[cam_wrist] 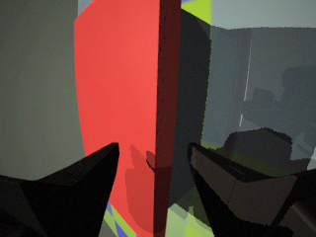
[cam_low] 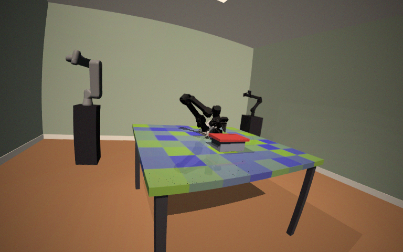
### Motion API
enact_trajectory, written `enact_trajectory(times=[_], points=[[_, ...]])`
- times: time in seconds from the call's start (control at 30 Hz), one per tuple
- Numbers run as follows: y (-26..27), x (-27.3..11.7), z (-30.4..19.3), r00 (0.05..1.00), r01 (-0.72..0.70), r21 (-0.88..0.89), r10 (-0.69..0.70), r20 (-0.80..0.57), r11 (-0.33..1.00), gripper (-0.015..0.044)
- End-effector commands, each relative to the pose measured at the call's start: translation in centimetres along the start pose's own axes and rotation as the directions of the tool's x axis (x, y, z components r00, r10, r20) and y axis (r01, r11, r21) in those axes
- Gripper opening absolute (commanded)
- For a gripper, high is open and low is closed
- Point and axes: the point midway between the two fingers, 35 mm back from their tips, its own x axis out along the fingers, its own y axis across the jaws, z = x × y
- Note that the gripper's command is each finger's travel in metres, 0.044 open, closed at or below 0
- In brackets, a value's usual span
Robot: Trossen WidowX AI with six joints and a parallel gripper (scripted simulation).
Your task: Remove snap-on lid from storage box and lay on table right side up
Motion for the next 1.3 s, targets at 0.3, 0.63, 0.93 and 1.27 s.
enact_trajectory(times=[0.3,0.63,0.93,1.27], points=[[-0.21,0.74,-0.07,1.0,0.0,-0.009,0.0,-0.002,1.0,0.0103],[-0.21,0.74,-0.07,1.0,0.0,-0.009,0.0,-0.002,1.0,0.0],[0.03,0.57,0.06,1.0,-0.002,-0.004,0.002,0.002,1.0,0.0],[0.18,0.44,0.05,1.0,-0.002,-0.004,0.002,0.002,1.0,0.0]])
